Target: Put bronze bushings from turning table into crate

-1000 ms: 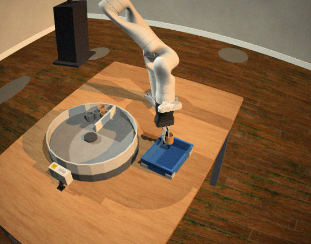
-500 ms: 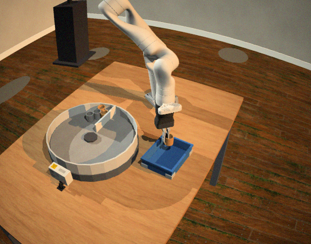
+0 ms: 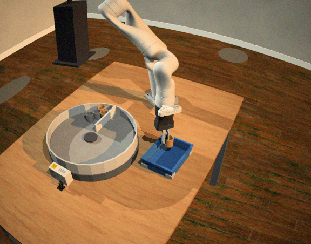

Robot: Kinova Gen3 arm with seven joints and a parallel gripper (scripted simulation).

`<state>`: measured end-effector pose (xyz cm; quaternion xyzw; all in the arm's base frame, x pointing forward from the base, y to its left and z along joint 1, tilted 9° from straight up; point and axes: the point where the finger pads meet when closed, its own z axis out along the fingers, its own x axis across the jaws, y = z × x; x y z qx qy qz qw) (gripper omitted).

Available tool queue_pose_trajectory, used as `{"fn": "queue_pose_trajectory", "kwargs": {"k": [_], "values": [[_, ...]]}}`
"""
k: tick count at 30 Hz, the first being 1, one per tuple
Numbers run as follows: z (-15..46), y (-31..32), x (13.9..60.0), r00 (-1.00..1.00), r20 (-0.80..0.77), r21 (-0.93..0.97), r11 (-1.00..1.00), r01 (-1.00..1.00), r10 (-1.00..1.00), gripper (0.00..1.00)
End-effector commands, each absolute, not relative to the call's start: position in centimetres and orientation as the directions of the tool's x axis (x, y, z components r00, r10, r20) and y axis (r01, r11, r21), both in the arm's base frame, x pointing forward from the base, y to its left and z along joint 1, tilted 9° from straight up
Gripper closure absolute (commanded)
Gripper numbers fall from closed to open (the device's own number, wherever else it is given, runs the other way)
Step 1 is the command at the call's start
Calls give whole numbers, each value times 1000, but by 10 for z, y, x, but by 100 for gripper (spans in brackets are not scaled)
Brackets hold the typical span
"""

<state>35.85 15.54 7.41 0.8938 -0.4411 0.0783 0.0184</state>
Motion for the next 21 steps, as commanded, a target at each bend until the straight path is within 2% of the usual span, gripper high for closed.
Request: {"fn": "queue_pose_trajectory", "kwargs": {"k": [1,21], "values": [[74,156,358,599,156,-37,-611,-791,-785,100],[66,155,359,600,156,-37,-611,-791,-785,100]]}}
